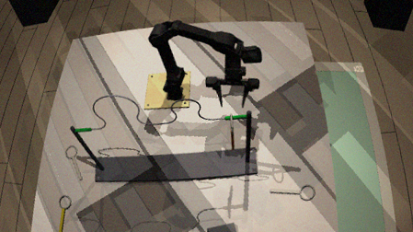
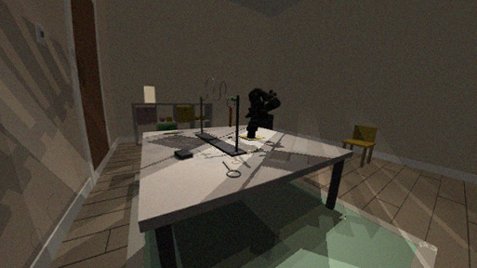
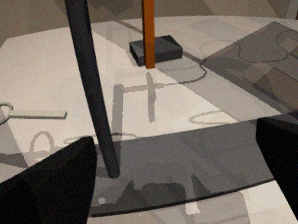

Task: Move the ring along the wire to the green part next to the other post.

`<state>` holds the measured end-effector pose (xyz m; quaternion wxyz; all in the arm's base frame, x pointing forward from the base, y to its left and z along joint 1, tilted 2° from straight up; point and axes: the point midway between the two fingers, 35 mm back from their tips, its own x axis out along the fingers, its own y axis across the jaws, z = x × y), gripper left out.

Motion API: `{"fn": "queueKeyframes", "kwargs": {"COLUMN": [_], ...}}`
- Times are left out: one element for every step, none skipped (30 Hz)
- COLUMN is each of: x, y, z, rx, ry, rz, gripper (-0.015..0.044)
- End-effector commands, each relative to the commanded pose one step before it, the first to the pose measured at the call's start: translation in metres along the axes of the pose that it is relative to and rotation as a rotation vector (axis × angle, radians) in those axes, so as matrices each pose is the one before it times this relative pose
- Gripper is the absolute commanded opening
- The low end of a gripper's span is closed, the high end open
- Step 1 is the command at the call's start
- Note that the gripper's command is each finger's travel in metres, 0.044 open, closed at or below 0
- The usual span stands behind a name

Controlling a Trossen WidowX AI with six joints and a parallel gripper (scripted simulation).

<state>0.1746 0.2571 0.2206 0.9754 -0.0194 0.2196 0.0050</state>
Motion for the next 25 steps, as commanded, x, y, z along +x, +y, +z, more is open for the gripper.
{"fn": "queueKeyframes", "kwargs": {"x": [-0.00470, 0.00000, 0.00000, 0.00000, 0.00000, 0.00000, 0.00000, 0.00000, 0.00000, 0.00000, 0.00000, 0.00000, 0.00000, 0.00000, 0.00000, 0.00000, 0.00000, 0.00000, 0.00000, 0.00000, 0.00000, 0.00000, 0.00000, 0.00000, 0.00000], "y": [-0.00164, 0.00000, 0.00000, 0.00000, 0.00000, 0.00000, 0.00000, 0.00000, 0.00000, 0.00000, 0.00000, 0.00000, 0.00000, 0.00000, 0.00000, 0.00000, 0.00000, 0.00000, 0.00000, 0.00000, 0.00000, 0.00000, 0.00000, 0.00000, 0.00000], "z": [0.00220, 0.00000, 0.00000, 0.00000, 0.00000, 0.00000, 0.00000, 0.00000, 0.00000, 0.00000, 0.00000, 0.00000, 0.00000, 0.00000, 0.00000, 0.00000, 0.00000, 0.00000, 0.00000, 0.00000, 0.00000, 0.00000, 0.00000, 0.00000, 0.00000], "rx": [0.0035, 0.0000, 0.0000, 0.0000, 0.0000, 0.0000, 0.0000, 0.0000, 0.0000, 0.0000, 0.0000, 0.0000, 0.0000, 0.0000, 0.0000, 0.0000, 0.0000, 0.0000, 0.0000, 0.0000, 0.0000, 0.0000, 0.0000, 0.0000, 0.0000], "ry": [-0.00539, 0.00000, 0.00000, 0.00000, 0.00000, 0.00000, 0.00000, 0.00000, 0.00000, 0.00000, 0.00000, 0.00000, 0.00000, 0.00000, 0.00000, 0.00000, 0.00000, 0.00000, 0.00000, 0.00000, 0.00000, 0.00000, 0.00000, 0.00000, 0.00000], "rz": [-0.00807, 0.00000, 0.00000, 0.00000, 0.00000, 0.00000, 0.00000, 0.00000, 0.00000, 0.00000, 0.00000, 0.00000, 0.00000, 0.00000, 0.00000, 0.00000, 0.00000, 0.00000, 0.00000, 0.00000, 0.00000, 0.00000, 0.00000, 0.00000, 0.00000], "gripper": [0.0422, 0.0440, 0.0440, 0.0440, 0.0440, 0.0440, 0.0440, 0.0440, 0.0440, 0.0440, 0.0440, 0.0440, 0.0440, 0.0440, 0.0440, 0.0440, 0.0440, 0.0440, 0.0440, 0.0440, 0.0440, 0.0440, 0.0440, 0.0440, 0.0440]}}
